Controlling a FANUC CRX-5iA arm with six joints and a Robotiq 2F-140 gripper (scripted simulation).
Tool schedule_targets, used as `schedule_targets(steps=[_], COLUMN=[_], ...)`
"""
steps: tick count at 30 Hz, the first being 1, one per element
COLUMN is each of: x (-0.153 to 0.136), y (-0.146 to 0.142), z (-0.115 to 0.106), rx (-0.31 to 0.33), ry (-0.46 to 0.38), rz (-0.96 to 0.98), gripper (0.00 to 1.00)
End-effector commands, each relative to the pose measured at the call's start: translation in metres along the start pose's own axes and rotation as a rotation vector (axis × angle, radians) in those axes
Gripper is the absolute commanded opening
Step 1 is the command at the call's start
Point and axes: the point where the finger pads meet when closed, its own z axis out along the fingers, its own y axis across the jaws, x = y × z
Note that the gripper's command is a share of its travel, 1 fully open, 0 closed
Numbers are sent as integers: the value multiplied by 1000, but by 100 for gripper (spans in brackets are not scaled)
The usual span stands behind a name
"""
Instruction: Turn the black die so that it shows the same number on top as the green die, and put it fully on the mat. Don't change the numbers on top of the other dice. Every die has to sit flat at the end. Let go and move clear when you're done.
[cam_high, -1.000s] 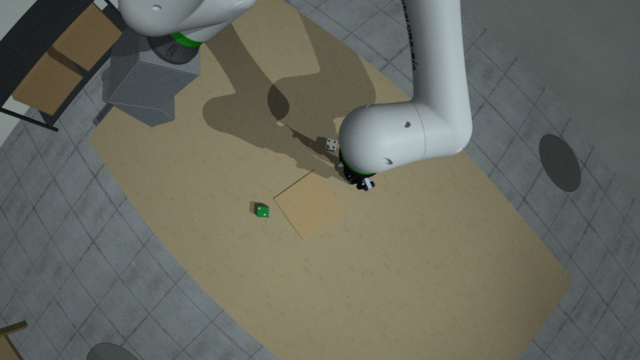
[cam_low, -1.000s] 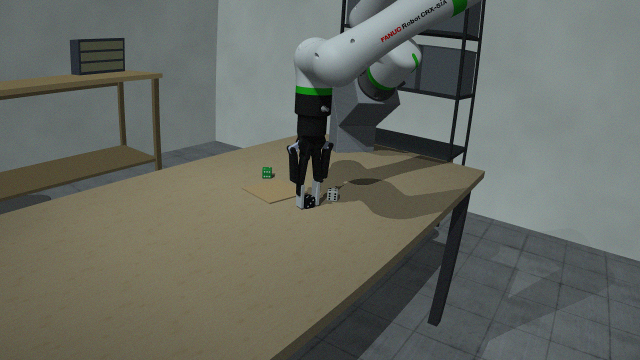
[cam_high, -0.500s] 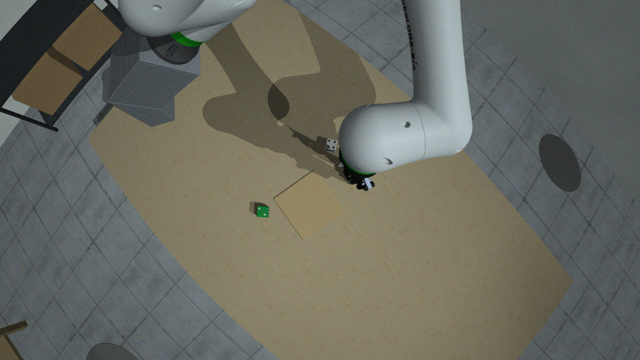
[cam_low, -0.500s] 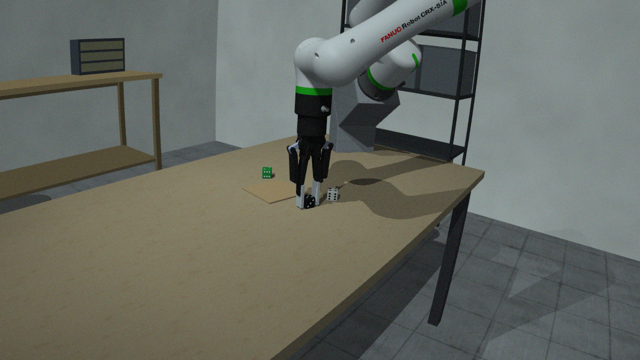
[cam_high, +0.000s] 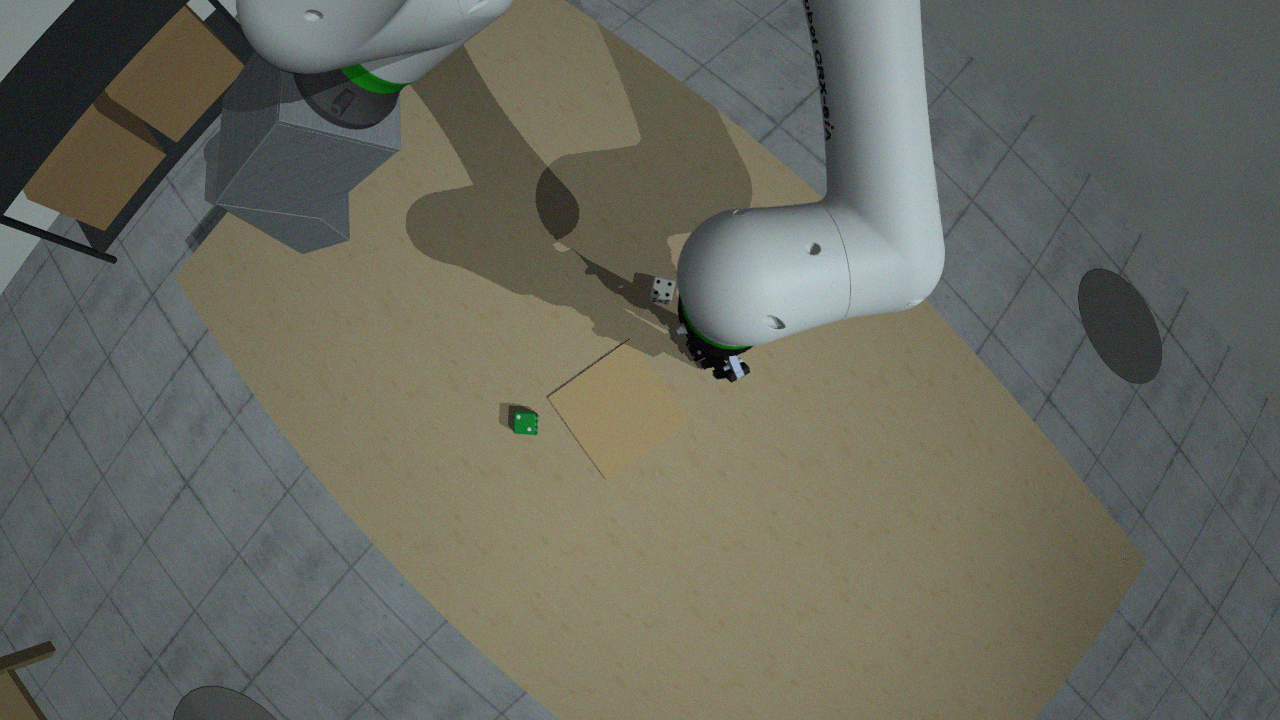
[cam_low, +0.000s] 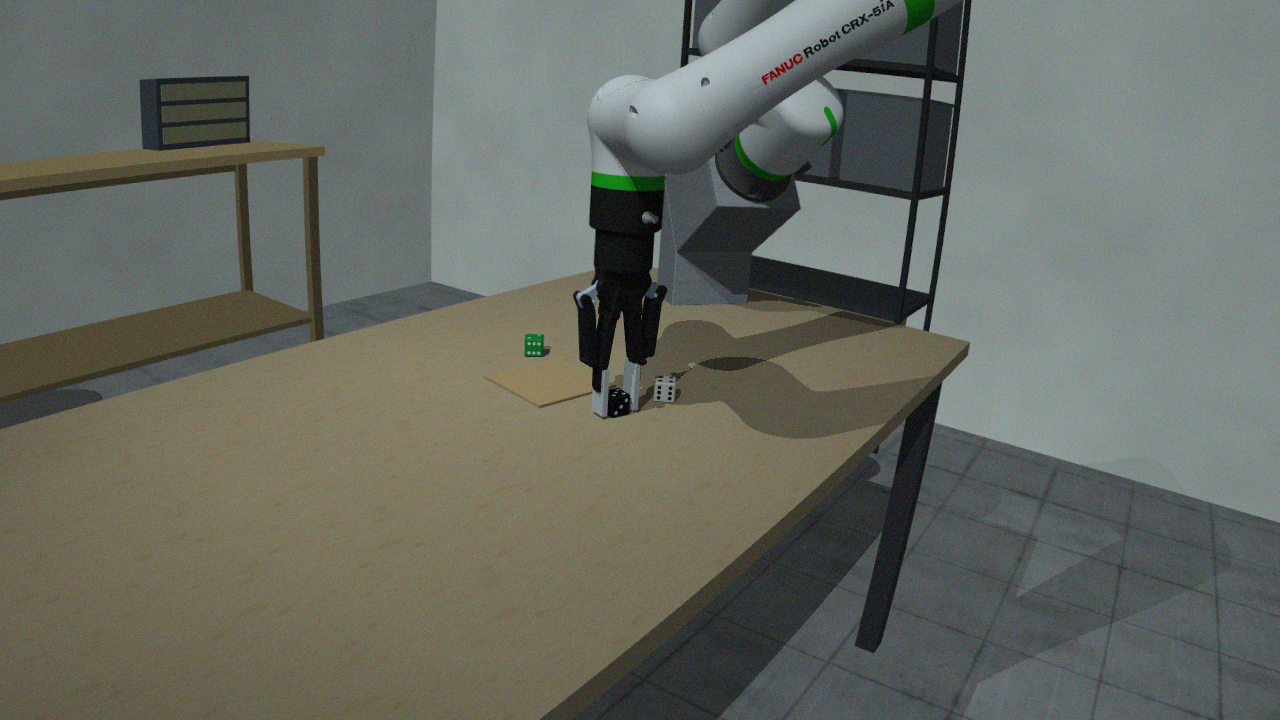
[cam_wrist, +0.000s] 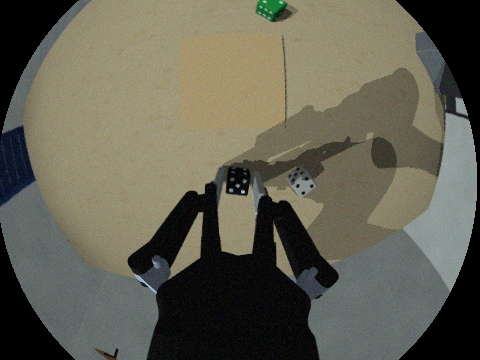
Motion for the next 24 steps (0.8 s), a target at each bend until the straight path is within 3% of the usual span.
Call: schedule_targets(steps=[1, 2, 24], x=[0, 0, 0], y=[0, 0, 0], z=[0, 0, 0], rx=[0, 0, 0], ry=[0, 0, 0], rz=[0, 0, 0], gripper=[28, 16, 16])
